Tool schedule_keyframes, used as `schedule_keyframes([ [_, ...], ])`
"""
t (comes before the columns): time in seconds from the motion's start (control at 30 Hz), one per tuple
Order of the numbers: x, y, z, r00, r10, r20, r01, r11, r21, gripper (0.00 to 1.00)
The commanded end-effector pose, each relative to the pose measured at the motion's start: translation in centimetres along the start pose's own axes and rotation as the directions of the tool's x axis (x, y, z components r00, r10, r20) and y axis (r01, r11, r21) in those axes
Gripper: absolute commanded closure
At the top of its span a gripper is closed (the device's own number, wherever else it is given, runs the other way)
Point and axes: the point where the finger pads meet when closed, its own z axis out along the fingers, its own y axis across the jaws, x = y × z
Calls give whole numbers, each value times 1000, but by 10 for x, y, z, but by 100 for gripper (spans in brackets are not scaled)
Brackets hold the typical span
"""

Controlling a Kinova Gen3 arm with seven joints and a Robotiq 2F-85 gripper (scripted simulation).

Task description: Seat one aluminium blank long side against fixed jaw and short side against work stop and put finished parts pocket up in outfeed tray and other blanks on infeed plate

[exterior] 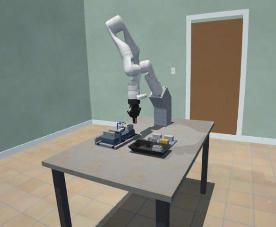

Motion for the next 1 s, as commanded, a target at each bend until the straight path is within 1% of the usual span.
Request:
schedule_keyframes([
  [0.0,0,-1,4,1000,-1,0,1,1000,3,100],
  [0.33,0,-1,22,1000,-1,0,1,1000,3,100],
  [0.4,0,-1,22,1000,-1,0,1,1000,3,100],
  [0.8,0,-1,45,1000,-1,0,1,1000,3,100],
  [0.97,0,-1,49,1000,-1,0,1,1000,3,100],
])
